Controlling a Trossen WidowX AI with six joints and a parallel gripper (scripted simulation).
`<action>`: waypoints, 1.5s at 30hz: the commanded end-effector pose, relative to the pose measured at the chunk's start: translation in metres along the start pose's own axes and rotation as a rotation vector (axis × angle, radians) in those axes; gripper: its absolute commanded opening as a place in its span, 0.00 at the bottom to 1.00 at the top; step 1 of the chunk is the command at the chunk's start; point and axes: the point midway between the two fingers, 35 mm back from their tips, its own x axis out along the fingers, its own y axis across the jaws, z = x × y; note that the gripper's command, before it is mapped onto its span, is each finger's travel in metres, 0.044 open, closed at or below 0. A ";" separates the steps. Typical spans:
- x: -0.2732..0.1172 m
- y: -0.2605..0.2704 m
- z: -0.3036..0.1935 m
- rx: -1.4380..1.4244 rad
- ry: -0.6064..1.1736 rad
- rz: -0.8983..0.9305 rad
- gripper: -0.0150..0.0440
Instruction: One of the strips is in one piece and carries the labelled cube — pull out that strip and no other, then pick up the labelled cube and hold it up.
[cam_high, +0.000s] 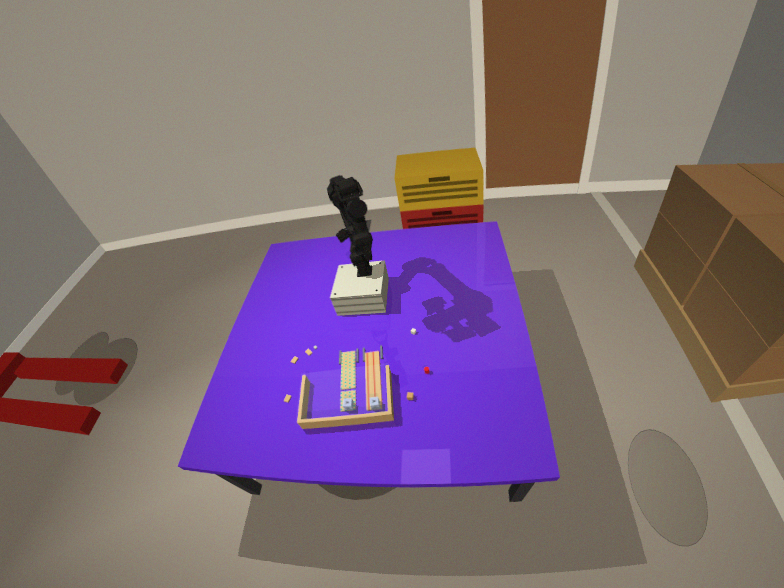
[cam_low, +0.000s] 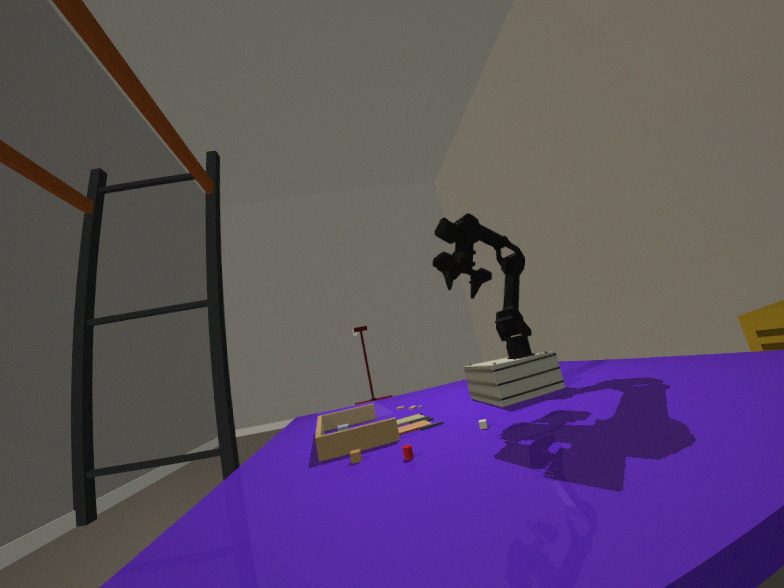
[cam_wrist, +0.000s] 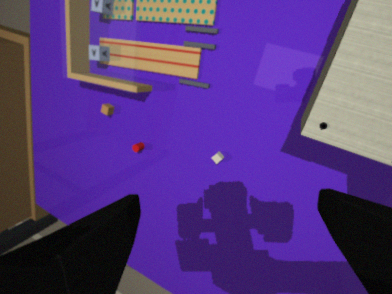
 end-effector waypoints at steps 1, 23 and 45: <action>0.002 0.002 0.001 -0.011 -0.001 0.005 0.93; 0.161 0.052 0.124 -1.100 -0.526 0.254 0.93; 0.170 0.043 0.140 -1.220 -0.622 0.222 0.93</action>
